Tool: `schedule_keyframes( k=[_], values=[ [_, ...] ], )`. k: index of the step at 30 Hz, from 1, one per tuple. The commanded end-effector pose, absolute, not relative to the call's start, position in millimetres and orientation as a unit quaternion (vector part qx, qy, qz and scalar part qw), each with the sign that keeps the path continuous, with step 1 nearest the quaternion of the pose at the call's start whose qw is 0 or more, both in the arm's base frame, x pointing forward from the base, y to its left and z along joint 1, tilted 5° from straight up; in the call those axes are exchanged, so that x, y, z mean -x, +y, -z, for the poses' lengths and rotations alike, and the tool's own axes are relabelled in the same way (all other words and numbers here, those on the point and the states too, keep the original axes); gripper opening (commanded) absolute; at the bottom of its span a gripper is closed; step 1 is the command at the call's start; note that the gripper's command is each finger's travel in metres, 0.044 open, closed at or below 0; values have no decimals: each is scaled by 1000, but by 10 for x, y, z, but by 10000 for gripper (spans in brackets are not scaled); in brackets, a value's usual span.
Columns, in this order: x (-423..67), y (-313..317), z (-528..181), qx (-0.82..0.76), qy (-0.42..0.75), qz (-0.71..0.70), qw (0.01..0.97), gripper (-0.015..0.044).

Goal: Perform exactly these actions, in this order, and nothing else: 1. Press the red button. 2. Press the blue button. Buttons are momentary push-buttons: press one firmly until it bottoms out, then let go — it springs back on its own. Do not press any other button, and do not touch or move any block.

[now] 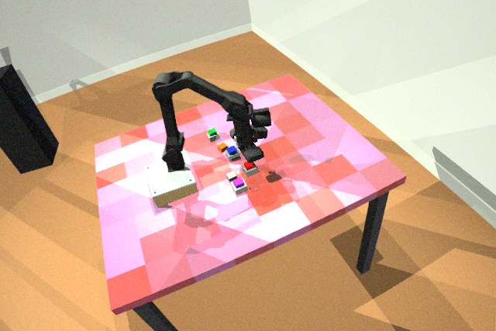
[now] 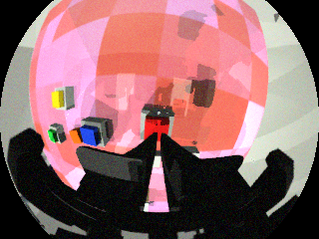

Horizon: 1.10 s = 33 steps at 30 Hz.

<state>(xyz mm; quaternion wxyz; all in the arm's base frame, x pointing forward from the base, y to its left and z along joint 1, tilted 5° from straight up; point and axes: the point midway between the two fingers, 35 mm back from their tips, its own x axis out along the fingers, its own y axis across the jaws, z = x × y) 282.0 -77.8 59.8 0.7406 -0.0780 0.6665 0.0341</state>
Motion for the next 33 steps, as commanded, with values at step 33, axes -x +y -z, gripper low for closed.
schedule_keyframes(
  k=[33],
  values=[
    [-2809, -777, -294, 75, 672, -37, 736, 20]
  ],
)
